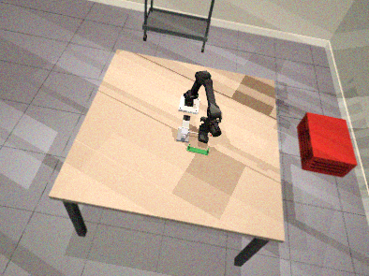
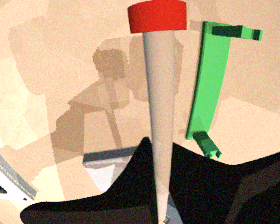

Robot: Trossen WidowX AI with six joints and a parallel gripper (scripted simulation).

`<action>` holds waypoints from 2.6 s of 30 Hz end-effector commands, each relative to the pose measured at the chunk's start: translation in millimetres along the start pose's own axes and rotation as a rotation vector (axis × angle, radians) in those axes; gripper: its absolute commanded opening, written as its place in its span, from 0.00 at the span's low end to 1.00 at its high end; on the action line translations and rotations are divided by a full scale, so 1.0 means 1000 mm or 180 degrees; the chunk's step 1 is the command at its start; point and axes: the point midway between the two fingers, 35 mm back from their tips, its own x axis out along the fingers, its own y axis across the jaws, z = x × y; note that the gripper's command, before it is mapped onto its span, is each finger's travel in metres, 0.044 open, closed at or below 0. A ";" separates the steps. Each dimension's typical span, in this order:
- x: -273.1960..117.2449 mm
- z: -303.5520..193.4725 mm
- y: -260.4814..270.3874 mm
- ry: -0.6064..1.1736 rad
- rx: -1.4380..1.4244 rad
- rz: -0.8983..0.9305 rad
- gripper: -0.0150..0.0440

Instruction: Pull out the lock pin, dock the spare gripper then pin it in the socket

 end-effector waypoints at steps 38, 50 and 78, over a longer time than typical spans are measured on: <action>0.006 -0.024 0.002 0.0006 -0.0011 -0.0012 0.25; 0.008 -0.031 0.002 0.0005 -0.0010 -0.0016 0.25; 0.012 -0.047 0.001 0.0002 -0.0006 -0.0029 0.25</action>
